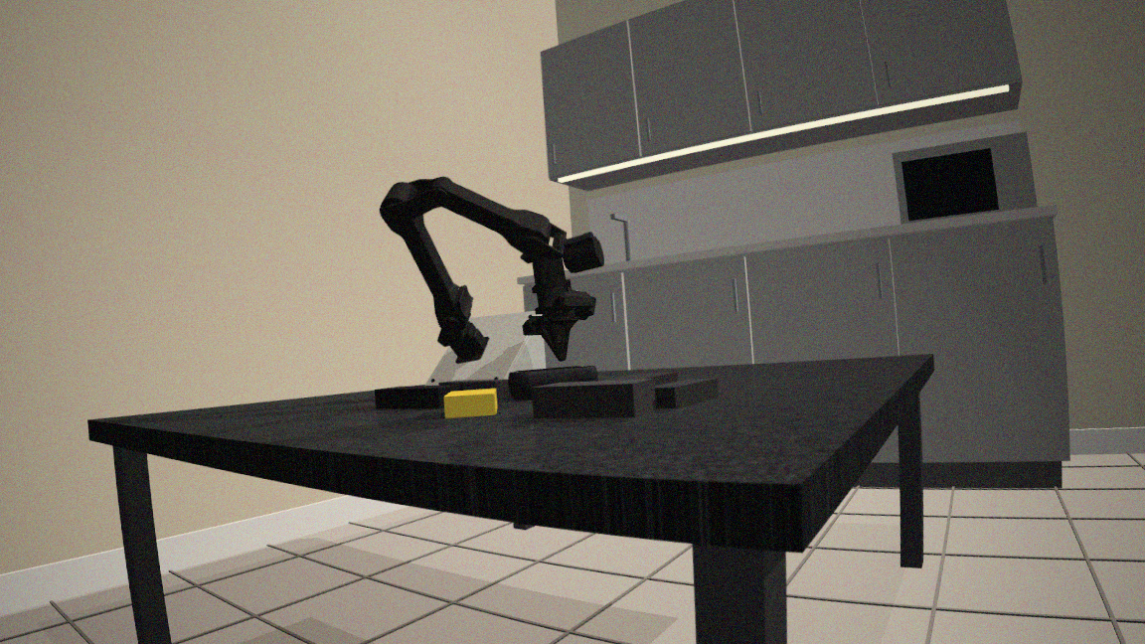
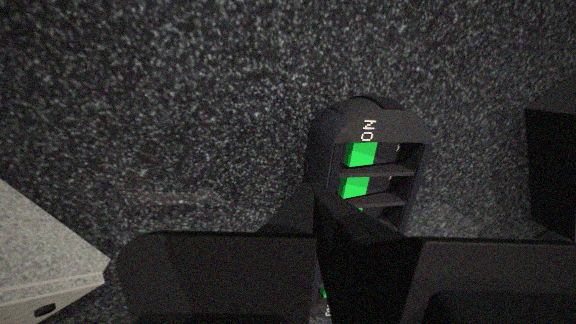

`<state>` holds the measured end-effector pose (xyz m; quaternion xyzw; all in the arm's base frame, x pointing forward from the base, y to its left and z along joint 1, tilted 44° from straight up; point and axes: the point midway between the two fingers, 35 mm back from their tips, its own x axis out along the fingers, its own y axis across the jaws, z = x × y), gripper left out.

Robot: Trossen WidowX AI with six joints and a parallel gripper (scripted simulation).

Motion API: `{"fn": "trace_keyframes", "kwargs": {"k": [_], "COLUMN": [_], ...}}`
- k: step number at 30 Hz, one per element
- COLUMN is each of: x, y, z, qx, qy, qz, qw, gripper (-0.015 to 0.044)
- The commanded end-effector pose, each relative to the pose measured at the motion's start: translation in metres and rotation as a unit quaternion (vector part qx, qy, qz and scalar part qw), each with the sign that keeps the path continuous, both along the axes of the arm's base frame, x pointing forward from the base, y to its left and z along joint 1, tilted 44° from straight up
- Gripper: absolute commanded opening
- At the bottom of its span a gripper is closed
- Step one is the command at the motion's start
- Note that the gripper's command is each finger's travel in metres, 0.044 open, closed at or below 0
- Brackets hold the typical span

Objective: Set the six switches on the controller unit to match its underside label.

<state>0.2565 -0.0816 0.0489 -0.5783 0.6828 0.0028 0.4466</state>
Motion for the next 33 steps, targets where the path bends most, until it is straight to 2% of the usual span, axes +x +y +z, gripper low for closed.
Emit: {"fn": "trace_keyframes", "kwargs": {"k": [1,10,33], "x": [0.009,0.005,0.003], "y": [-0.016,-0.050,-0.071], "z": [0.027,0.081,0.060], "qx": [0.023,0.073,0.072], "qy": [0.009,0.038,0.038], "qz": [-0.027,-0.078,-0.078], "qw": [0.999,0.994,0.994], "gripper": [0.0000,0.0000,0.0000]}}
